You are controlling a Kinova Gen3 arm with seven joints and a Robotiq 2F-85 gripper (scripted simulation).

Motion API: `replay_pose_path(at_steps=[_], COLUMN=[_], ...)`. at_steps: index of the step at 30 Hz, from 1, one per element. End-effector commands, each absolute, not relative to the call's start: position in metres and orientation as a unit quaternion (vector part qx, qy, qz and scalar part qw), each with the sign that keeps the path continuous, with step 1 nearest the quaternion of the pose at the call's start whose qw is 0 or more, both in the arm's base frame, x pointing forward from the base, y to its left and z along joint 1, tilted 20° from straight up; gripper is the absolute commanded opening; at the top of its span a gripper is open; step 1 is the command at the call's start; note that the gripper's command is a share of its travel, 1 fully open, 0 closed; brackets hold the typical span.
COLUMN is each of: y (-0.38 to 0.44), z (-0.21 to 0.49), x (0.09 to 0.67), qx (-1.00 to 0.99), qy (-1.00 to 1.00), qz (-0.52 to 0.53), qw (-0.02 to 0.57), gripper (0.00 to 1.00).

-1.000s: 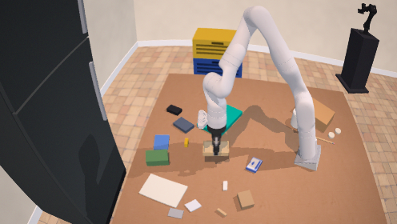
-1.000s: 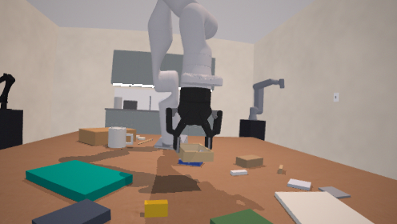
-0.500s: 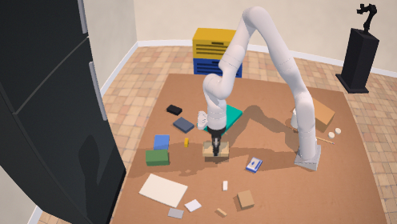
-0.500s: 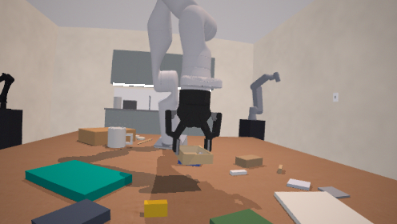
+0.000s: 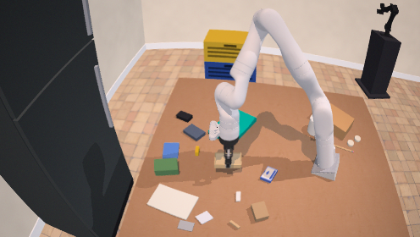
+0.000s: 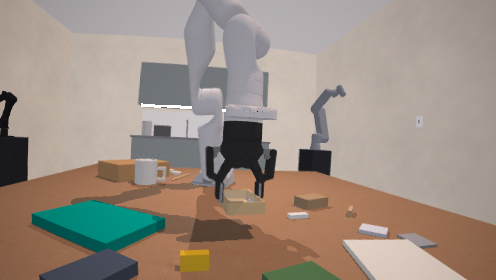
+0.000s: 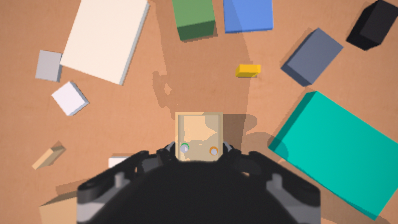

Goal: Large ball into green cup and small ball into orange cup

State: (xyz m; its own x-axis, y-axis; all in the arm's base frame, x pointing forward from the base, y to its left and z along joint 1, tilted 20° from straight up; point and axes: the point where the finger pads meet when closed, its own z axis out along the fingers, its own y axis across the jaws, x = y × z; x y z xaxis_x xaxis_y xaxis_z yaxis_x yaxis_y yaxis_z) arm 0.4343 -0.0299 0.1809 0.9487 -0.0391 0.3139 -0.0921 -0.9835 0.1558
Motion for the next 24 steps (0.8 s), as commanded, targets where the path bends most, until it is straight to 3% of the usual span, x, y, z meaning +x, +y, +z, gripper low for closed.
replay_pose_path(at_steps=[1,24], y=[-0.029,-0.035], z=[0.176,0.146], x=[0.435,0.444], qx=[0.984,0.984], qy=[-0.032,-0.032], qz=[0.155,0.155], qw=[0.084,0.084], gripper=[0.72,0.72])
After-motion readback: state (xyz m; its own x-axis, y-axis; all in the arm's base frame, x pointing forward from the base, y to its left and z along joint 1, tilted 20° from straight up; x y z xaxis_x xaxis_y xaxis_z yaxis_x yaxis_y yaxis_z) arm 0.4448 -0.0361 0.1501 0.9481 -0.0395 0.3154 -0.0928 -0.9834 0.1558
